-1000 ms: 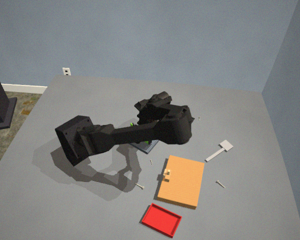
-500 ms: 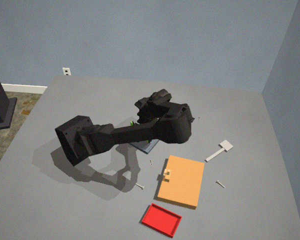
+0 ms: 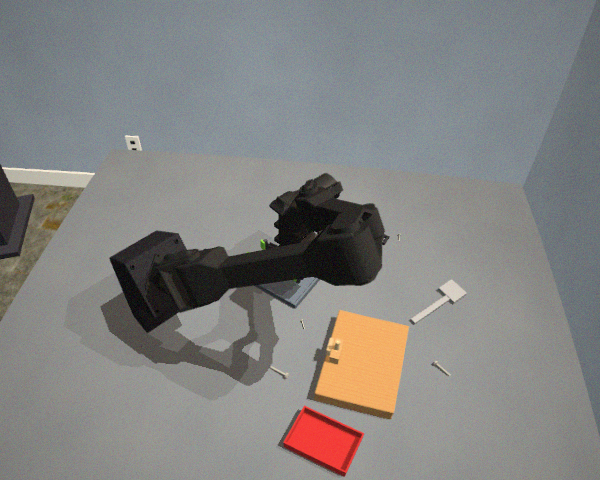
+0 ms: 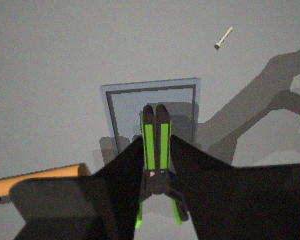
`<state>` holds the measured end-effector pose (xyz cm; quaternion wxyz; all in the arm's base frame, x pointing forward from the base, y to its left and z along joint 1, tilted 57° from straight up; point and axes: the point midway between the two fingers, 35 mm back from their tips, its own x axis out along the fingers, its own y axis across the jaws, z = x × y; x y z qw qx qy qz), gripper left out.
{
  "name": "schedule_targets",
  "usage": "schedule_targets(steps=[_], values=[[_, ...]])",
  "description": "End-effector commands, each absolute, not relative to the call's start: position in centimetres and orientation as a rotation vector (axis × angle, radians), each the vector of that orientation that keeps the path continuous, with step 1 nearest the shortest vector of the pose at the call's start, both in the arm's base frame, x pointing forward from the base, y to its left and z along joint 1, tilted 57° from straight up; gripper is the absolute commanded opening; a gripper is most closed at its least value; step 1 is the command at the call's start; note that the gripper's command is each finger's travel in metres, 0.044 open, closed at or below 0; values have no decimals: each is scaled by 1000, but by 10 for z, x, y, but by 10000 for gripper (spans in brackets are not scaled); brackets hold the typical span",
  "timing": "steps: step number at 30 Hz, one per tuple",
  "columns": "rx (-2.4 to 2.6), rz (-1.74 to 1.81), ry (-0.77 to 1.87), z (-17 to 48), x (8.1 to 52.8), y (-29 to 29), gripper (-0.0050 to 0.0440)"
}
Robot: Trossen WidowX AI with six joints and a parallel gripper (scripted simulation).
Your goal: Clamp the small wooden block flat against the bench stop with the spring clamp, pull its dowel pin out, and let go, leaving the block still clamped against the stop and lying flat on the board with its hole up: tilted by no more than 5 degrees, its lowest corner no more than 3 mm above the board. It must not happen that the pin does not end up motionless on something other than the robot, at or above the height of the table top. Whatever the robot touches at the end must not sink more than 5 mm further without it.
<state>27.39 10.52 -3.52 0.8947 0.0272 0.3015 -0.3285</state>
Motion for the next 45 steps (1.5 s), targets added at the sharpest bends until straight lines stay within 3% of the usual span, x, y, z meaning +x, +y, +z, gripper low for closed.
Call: schedule_targets(steps=[1,45], values=[[66,-674,628,-34,273,110,0],[65,-675,632,-20,256,125,0]])
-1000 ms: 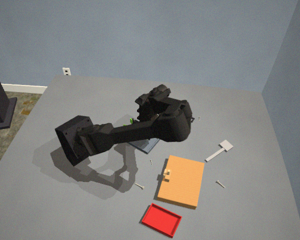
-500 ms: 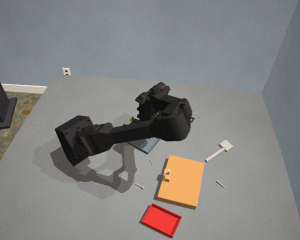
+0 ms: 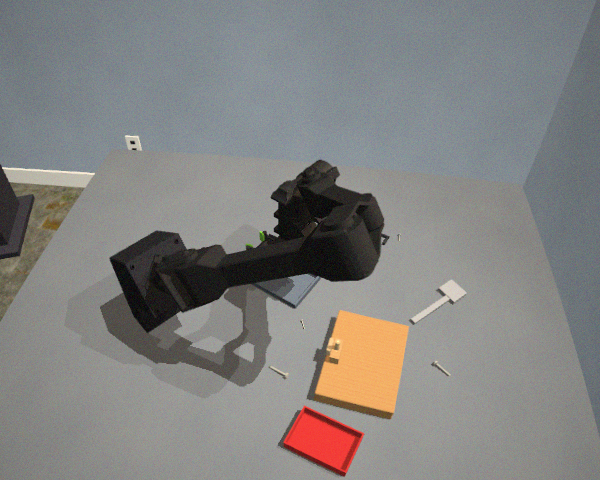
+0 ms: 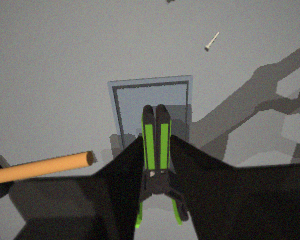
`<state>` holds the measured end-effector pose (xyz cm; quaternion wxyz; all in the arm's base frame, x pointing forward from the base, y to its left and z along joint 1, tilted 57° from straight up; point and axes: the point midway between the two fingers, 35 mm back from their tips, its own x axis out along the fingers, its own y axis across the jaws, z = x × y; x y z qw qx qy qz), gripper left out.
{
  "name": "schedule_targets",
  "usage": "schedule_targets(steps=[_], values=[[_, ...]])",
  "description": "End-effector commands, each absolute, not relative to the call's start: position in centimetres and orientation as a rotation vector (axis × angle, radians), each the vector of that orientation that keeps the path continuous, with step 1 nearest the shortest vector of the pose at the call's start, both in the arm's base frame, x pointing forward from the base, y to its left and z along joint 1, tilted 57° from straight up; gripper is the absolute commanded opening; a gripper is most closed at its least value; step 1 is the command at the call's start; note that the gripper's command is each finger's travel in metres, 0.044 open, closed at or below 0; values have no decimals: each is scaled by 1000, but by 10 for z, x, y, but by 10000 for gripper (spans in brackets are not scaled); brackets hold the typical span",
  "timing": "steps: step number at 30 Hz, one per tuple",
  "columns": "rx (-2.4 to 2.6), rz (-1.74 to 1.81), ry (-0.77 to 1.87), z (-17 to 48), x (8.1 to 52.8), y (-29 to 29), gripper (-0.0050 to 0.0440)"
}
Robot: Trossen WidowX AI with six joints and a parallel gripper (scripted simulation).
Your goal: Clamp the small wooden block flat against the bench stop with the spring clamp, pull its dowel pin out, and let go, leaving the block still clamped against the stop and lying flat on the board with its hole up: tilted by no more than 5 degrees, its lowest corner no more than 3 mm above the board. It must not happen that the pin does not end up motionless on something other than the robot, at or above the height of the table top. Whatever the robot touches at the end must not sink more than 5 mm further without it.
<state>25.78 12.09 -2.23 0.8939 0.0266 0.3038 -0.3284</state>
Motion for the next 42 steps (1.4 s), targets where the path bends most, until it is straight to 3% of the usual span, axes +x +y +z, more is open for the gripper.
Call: schedule_targets(steps=[1,42], values=[[65,-675,632,-20,256,126,0],[62,-677,627,-5,241,137,0]])
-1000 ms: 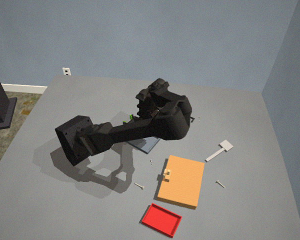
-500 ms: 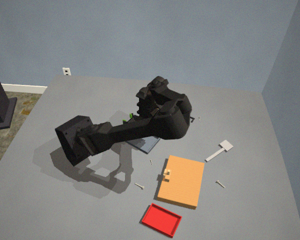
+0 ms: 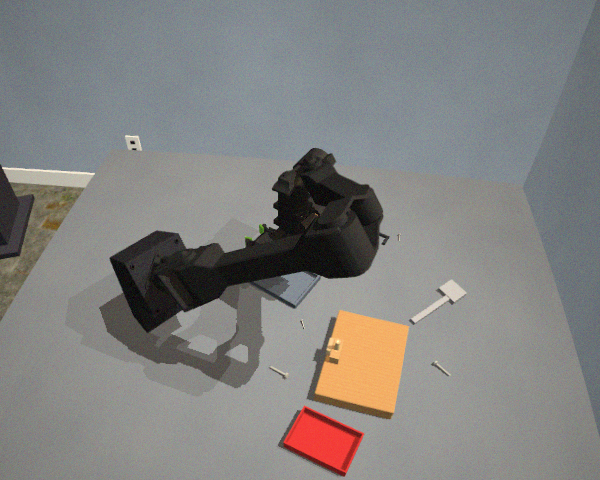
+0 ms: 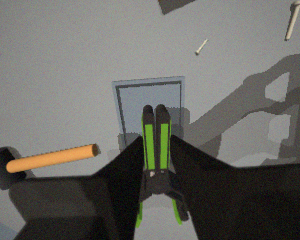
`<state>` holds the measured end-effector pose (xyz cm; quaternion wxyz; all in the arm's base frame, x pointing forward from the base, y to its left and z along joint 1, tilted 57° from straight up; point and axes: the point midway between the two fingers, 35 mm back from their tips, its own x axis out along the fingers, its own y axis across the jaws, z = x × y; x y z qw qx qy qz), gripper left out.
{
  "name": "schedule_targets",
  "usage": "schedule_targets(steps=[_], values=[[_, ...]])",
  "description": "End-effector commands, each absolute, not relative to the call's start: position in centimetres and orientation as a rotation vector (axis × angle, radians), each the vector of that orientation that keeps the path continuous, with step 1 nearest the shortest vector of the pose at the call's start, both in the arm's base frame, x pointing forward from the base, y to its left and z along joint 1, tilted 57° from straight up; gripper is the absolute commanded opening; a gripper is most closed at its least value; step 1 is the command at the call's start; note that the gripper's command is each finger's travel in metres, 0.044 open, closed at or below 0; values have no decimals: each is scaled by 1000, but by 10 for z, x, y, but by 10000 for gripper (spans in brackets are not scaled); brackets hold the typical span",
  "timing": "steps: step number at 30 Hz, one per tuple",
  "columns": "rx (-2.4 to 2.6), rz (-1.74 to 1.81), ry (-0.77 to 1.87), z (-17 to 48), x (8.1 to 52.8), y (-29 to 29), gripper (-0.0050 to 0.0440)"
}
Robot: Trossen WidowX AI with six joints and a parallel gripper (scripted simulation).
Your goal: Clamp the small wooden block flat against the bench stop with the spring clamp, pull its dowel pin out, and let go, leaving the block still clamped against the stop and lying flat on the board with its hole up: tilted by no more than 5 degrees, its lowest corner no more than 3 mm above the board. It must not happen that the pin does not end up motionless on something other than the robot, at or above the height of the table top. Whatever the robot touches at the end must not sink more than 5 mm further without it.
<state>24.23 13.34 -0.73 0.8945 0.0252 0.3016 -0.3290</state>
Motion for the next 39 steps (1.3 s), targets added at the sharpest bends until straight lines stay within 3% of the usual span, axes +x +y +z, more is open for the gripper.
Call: schedule_targets(steps=[1,39], values=[[62,-677,627,-5,240,138,0],[59,-681,616,11,226,146,0]])
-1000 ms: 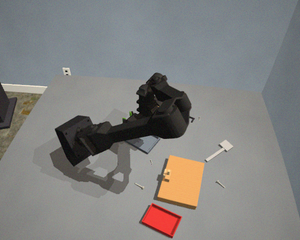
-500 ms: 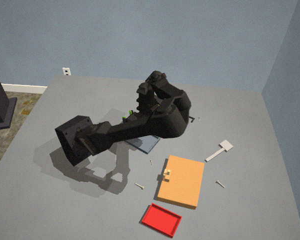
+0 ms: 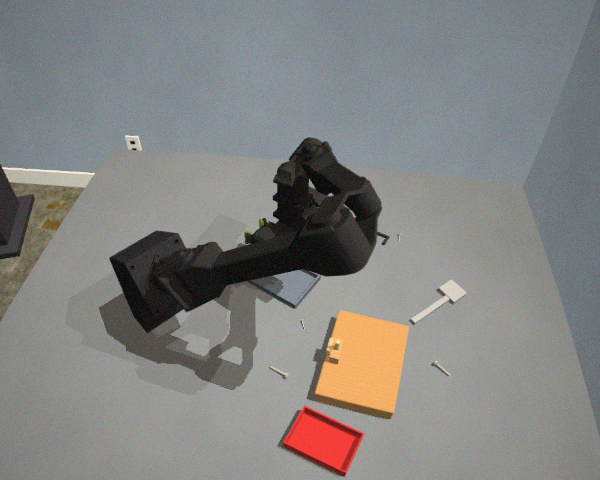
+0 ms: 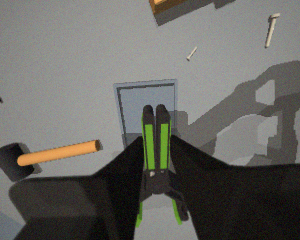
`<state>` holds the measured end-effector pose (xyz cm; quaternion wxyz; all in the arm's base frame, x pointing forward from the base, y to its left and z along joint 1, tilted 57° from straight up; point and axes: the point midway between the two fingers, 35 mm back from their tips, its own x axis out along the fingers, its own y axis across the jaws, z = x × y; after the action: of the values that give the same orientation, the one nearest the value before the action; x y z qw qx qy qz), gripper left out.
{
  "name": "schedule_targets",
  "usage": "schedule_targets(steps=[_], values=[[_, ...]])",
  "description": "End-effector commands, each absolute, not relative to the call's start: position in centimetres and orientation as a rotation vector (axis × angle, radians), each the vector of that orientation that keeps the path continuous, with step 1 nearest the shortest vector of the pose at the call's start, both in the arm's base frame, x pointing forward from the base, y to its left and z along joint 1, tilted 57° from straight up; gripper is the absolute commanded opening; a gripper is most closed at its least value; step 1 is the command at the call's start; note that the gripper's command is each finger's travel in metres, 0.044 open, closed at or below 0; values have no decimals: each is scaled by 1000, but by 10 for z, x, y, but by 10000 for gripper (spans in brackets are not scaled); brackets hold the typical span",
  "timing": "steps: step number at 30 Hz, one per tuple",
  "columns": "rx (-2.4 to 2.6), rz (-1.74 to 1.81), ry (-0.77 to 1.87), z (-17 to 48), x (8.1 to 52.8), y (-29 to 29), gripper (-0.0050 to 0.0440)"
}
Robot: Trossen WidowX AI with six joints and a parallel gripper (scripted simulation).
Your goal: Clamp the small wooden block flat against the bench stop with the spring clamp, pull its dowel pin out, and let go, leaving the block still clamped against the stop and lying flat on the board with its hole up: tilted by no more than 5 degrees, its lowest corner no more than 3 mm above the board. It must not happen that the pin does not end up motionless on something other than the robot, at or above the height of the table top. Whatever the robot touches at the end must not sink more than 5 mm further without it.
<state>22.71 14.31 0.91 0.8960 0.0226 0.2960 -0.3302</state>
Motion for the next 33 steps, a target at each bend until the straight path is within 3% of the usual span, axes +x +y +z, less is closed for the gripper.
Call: schedule_targets(steps=[1,33], values=[[61,-682,616,11,226,146,0],[141,-724,631,25,236,135,0]])
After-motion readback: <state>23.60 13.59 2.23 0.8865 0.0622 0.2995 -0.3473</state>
